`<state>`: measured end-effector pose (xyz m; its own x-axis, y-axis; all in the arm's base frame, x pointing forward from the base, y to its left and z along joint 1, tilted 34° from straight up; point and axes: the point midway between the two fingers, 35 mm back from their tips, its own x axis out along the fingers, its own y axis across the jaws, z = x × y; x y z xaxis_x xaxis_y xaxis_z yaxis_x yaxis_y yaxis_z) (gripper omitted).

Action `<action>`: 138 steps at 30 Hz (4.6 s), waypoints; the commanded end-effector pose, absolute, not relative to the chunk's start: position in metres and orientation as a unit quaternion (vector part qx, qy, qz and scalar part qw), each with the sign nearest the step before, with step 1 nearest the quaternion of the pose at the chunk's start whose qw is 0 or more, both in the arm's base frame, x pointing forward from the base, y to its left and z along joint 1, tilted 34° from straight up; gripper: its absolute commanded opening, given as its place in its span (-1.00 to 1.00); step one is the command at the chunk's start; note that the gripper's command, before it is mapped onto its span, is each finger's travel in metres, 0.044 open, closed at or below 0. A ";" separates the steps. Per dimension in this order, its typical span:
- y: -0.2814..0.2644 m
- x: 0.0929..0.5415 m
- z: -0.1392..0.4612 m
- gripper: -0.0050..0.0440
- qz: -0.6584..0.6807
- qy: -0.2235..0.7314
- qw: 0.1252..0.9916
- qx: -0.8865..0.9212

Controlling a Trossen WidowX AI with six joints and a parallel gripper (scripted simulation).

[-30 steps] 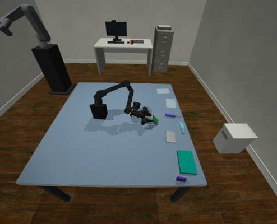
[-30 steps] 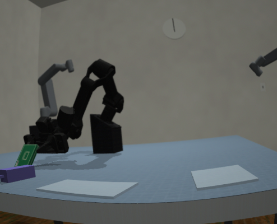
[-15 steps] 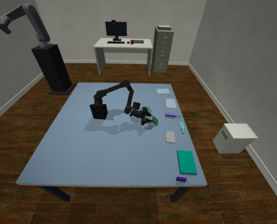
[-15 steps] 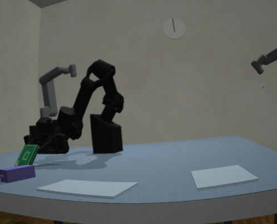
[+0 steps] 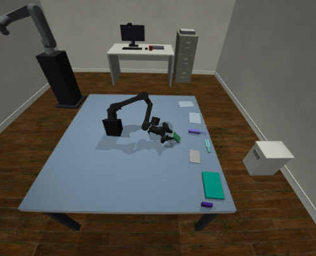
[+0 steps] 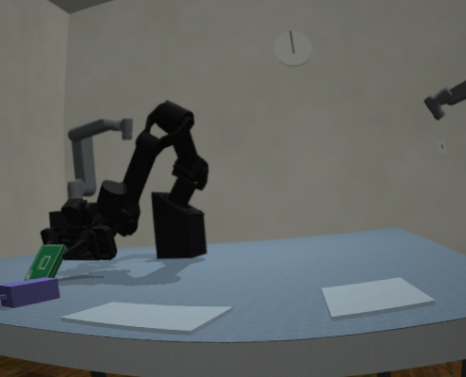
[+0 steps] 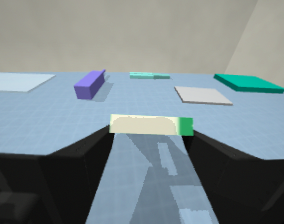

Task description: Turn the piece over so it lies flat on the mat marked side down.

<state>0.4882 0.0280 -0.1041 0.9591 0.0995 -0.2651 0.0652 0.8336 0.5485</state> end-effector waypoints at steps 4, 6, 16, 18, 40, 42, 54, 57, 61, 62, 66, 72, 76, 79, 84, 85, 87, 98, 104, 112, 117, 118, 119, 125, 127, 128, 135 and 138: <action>0.034 0.483 -0.112 -0.80 0.012 0.153 0.945 0.290; 0.034 0.483 -0.112 -0.80 0.012 0.153 0.945 0.290; 0.033 0.484 -0.111 -0.80 0.011 0.150 0.945 0.290; 0.034 0.483 -0.113 -0.80 0.012 0.152 0.945 0.290; 0.036 0.481 -0.116 -0.80 0.012 0.154 0.945 0.290; 0.036 0.481 -0.116 -0.80 0.012 0.154 0.945 0.290; 0.038 0.481 -0.118 -0.80 0.014 0.153 0.945 0.290; 0.038 0.481 -0.118 -0.80 0.014 0.153 0.945 0.290; 0.038 0.481 -0.118 -0.80 0.014 0.153 0.945 0.290; 0.035 0.485 -0.115 -0.80 0.011 0.147 0.946 0.289; 0.038 0.482 -0.119 -0.80 0.015 0.149 0.945 0.289; 0.040 0.480 -0.122 -0.80 0.019 0.152 0.945 0.289; 0.040 0.480 -0.122 -0.80 0.019 0.152 0.945 0.289; 0.038 0.484 -0.120 -0.80 0.015 0.146 0.946 0.289; 0.040 0.481 -0.124 -0.80 0.024 0.148 0.946 0.288; 0.041 0.481 -0.125 -0.80 0.025 0.148 0.946 0.288; 0.042 0.480 -0.127 -0.80 0.029 0.149 0.946 0.288; 0.041 0.482 -0.128 -0.80 0.030 0.145 0.946 0.289; 0.045 0.480 -0.134 -0.80 0.045 0.143 0.946 0.286; 0.045 0.480 -0.134 -0.80 0.045 0.143 0.946 0.286; 0.043 0.479 -0.133 1.00 0.039 0.145 0.946 0.288; 0.043 0.479 -0.133 1.00 0.039 0.145 0.946 0.288; 0.043 0.479 -0.133 1.00 0.039 0.145 0.946 0.288; 0.043 0.479 -0.133 1.00 0.039 0.145 0.946 0.288; 0.043 0.479 -0.133 1.00 0.039 0.145 0.946 0.288; 0.043 0.479 -0.133 1.00 0.039 0.145 0.946 0.288; 0.009 0.458 -0.081 1.00 0.040 0.145 0.946 0.288; -0.008 0.448 -0.055 1.00 0.039 0.144 0.946 0.288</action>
<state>0.4556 0.0061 -0.0823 0.9517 0.1566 -0.2641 0.0182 0.8298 0.5578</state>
